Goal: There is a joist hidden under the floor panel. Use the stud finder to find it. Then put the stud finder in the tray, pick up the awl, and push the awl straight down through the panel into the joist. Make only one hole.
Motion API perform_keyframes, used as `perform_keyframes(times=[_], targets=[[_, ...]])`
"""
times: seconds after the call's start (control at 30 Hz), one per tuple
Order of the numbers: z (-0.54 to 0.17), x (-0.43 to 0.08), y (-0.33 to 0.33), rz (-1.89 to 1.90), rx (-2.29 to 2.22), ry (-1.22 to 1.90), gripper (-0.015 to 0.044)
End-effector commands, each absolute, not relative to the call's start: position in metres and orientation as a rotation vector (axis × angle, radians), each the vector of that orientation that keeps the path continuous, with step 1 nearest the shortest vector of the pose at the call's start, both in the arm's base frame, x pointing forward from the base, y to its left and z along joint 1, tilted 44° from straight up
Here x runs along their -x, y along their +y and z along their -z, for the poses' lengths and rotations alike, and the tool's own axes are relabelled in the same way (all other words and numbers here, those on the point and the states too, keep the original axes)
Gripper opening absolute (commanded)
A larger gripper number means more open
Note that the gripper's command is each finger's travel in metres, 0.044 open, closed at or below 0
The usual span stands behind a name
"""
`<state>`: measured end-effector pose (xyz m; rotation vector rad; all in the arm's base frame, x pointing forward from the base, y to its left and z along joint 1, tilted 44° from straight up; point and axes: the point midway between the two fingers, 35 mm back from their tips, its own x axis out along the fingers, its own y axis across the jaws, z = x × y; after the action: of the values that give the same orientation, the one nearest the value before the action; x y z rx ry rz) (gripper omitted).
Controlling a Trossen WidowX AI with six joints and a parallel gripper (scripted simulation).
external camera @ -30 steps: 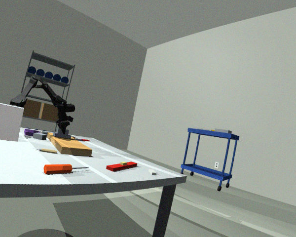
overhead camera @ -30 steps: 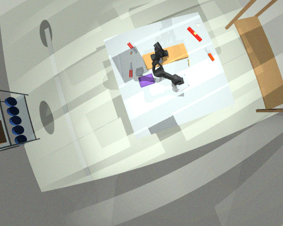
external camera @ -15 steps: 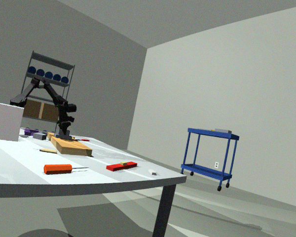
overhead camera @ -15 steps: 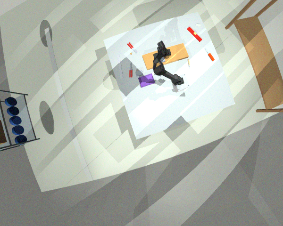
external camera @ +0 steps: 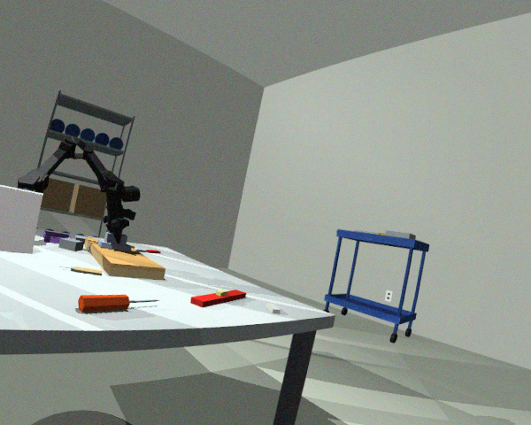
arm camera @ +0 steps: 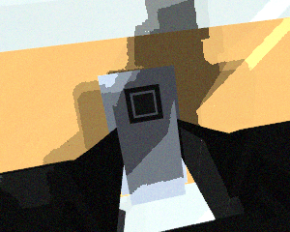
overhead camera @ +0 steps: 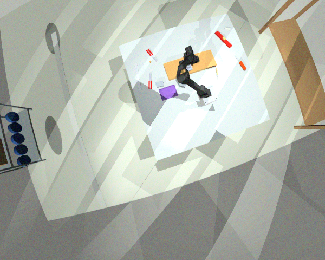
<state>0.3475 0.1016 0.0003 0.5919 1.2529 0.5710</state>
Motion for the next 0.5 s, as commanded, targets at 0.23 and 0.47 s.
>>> perform_keyframes(times=[0.23, 0.47], targets=[[0.018, -0.350, 0.082, -0.567, -0.591, 1.253, 0.0000], [0.028, -0.351, 0.071, -0.567, -0.591, 1.253, 0.0000]])
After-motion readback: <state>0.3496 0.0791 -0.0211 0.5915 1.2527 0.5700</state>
